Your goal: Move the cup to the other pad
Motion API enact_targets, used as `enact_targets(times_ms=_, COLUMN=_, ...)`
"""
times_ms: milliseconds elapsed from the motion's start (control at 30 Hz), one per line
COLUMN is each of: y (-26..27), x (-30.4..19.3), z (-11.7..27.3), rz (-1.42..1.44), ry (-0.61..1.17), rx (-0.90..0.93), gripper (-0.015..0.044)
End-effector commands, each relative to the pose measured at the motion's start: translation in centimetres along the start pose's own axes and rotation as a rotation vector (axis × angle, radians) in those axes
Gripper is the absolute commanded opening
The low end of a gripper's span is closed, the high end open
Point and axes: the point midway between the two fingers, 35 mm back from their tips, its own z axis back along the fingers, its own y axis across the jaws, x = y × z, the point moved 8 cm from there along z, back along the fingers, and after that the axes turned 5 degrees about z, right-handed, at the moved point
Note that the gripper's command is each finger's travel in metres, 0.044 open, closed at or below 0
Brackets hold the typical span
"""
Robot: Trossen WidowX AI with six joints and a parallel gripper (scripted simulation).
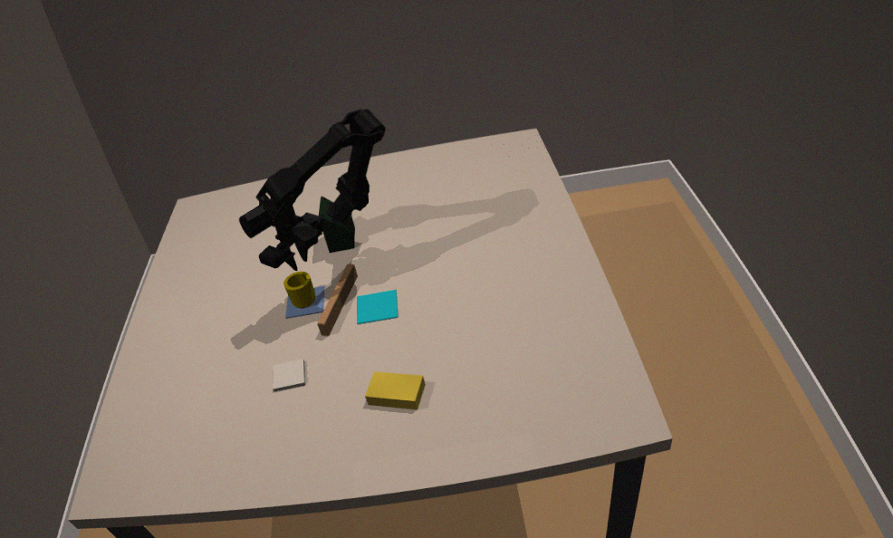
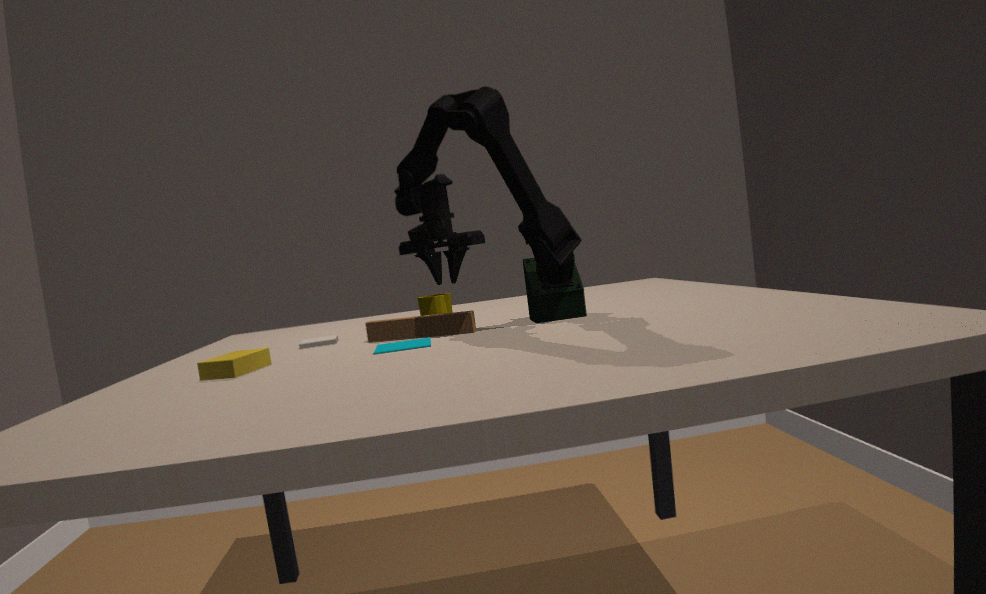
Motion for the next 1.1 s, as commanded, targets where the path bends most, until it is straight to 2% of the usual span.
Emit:
enact_targets(times_ms=0, y=-0.1, x=0.0, z=0.3, rz=0.024, ry=-0.018, rx=-0.003, gripper=0.0167)
enact_targets(times_ms=1067, y=-0.3, x=0.1, z=-4.5, rz=0.025, ry=-0.02, rx=-0.003, gripper=0.0167)
